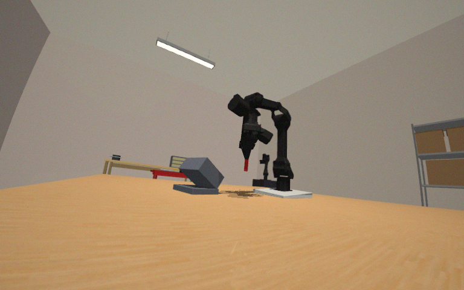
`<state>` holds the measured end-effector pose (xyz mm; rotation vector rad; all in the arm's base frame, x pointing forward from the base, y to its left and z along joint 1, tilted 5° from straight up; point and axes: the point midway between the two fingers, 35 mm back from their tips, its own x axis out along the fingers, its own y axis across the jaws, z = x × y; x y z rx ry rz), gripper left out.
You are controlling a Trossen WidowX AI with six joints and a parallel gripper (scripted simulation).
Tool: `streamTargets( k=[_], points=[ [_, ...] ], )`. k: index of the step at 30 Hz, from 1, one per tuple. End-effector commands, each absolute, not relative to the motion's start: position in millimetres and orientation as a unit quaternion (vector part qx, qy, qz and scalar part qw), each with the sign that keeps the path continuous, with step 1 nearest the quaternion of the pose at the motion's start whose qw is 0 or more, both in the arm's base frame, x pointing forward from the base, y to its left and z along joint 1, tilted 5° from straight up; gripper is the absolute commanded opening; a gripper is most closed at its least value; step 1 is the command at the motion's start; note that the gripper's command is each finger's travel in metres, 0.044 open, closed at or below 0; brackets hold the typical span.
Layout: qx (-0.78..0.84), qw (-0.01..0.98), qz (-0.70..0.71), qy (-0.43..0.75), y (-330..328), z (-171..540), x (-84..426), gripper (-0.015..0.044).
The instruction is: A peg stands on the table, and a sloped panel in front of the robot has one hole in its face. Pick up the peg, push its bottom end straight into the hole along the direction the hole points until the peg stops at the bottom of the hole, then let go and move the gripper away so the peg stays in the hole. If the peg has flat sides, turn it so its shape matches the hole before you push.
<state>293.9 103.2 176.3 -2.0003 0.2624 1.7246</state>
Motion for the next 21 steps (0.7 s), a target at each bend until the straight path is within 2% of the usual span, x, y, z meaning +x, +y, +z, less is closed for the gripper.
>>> streamTargets(
  k=[1, 21],
  points=[
    [-0.733, 0.262, 0.620, 0.099, 99, 182, 296, 0.0000],
    [-0.728, 0.327, 0.591, 0.119, 76, 190, 306, 0.0000]
  ],
)
